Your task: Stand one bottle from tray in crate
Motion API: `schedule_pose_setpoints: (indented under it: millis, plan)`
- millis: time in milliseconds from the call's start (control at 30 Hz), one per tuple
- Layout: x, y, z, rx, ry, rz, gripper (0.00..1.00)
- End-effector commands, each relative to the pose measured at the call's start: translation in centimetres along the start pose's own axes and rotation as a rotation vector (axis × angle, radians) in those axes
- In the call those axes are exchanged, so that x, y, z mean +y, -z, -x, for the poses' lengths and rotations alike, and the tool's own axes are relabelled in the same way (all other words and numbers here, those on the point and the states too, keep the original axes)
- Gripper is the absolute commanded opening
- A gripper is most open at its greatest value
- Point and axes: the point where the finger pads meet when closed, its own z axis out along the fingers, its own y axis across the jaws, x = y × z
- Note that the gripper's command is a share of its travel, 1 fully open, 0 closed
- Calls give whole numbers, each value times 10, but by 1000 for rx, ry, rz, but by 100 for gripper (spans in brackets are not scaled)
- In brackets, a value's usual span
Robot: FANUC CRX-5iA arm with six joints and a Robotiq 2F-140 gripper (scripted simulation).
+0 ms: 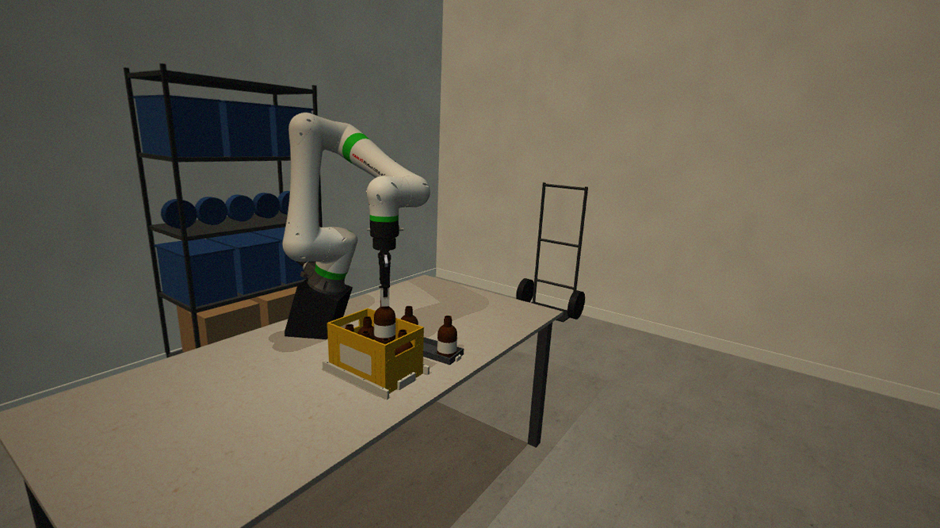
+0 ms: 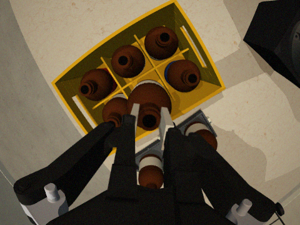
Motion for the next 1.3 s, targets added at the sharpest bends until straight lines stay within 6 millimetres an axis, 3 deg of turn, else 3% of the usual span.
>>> schedule_pose_setpoints:
  millis: [0,1267]
  plan:
    - [0,-1,0,0,0,0,0]
    - [0,-35,0,0,0,0,0]
